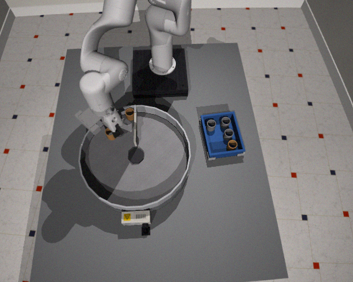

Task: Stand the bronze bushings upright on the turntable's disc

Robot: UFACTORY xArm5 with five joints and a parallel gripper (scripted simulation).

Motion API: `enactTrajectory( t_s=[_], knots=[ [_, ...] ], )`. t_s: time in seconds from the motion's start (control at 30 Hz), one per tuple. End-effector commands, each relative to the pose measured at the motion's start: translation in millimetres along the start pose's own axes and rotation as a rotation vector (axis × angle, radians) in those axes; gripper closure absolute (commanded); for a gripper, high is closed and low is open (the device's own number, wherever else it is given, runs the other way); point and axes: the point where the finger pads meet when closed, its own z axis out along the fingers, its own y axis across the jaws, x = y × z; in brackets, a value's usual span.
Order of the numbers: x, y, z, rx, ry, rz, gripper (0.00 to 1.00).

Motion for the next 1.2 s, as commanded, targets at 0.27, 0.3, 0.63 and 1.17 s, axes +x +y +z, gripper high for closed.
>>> enactTrajectory(
  t_s=[0.27, 0.3, 0.63, 1.17],
  knots=[
    [1.6, -0.5, 0.8, 0.001, 0.005, 0.0, 1.0],
    [1.6, -0.5, 1.4, 0.001, 0.005, 0.0, 1.0],
    [1.7, -0.6, 10.5, 0.001, 0.005, 0.0, 1.0],
    [1.8, -0.7, 34.5, 0.001, 0.005, 0.0, 1.0]
  ],
)
